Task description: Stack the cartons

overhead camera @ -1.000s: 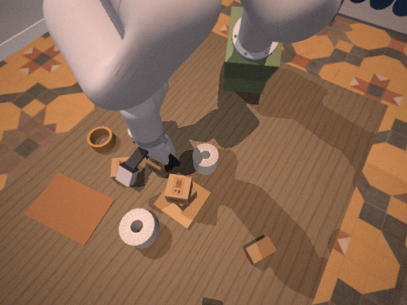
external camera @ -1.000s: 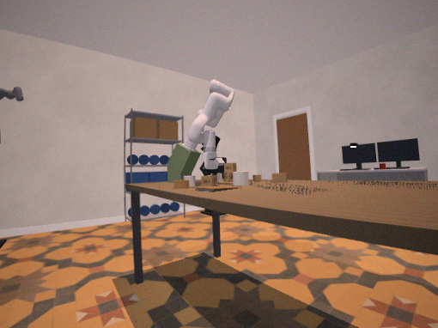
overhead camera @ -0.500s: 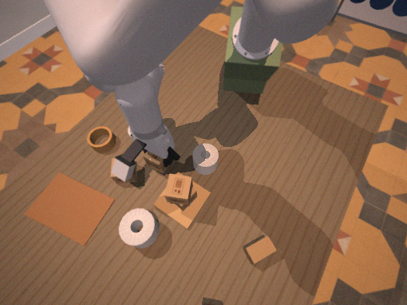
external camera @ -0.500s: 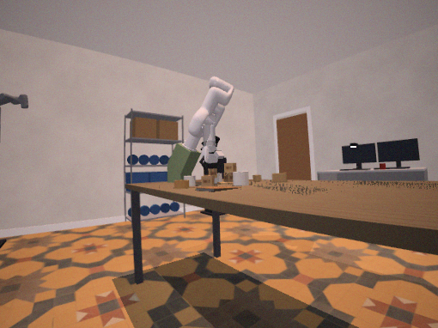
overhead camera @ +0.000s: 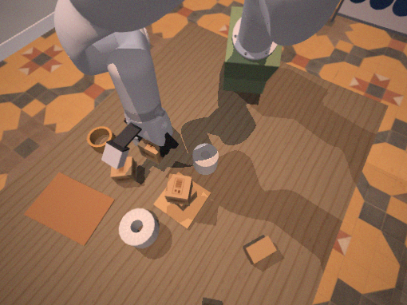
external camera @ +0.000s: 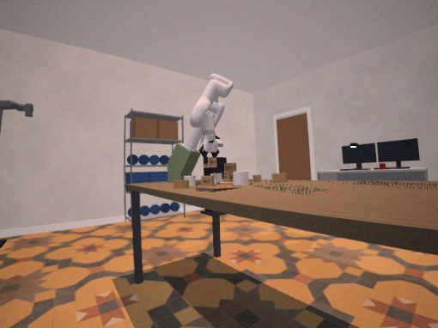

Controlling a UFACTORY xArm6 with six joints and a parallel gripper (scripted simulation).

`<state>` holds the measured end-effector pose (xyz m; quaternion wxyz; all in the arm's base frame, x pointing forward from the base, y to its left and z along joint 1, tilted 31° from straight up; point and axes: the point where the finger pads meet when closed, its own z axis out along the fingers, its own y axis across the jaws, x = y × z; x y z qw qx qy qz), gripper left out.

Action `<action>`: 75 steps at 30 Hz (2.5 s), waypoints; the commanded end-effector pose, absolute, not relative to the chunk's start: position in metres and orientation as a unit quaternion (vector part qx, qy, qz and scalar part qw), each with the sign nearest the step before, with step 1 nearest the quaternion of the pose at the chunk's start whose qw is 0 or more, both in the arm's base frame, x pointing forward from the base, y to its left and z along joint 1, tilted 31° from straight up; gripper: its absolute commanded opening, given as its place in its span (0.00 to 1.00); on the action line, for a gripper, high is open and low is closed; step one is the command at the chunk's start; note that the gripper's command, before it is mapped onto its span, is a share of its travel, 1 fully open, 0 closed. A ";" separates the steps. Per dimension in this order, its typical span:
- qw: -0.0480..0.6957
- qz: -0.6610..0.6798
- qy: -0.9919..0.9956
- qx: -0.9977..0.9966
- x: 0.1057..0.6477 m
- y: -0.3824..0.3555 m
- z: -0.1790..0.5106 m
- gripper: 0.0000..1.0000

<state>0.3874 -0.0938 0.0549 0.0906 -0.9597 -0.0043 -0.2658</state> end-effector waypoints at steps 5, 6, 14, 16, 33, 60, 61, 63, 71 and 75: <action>0.101 -0.249 -0.007 -0.963 0.367 -0.103 0.094 0.00; 0.100 -0.249 -0.007 -0.963 0.366 -0.103 0.096 0.00; 0.100 -0.248 -0.007 -0.964 0.363 -0.105 0.100 0.00; 0.100 -0.248 -0.007 -0.964 0.363 -0.105 0.100 0.00; 0.100 -0.247 -0.008 -0.964 0.388 -0.007 0.179 0.00; 0.099 -0.247 -0.006 -0.964 0.419 0.010 0.131 0.00; 0.099 -0.247 -0.006 -0.964 0.419 0.010 0.131 0.00; 0.099 -0.247 -0.006 -0.964 0.420 0.010 0.130 0.00; 0.099 -0.247 -0.006 -0.964 0.421 0.010 0.129 0.00; 0.099 -0.247 -0.006 -0.964 0.421 0.010 0.129 0.00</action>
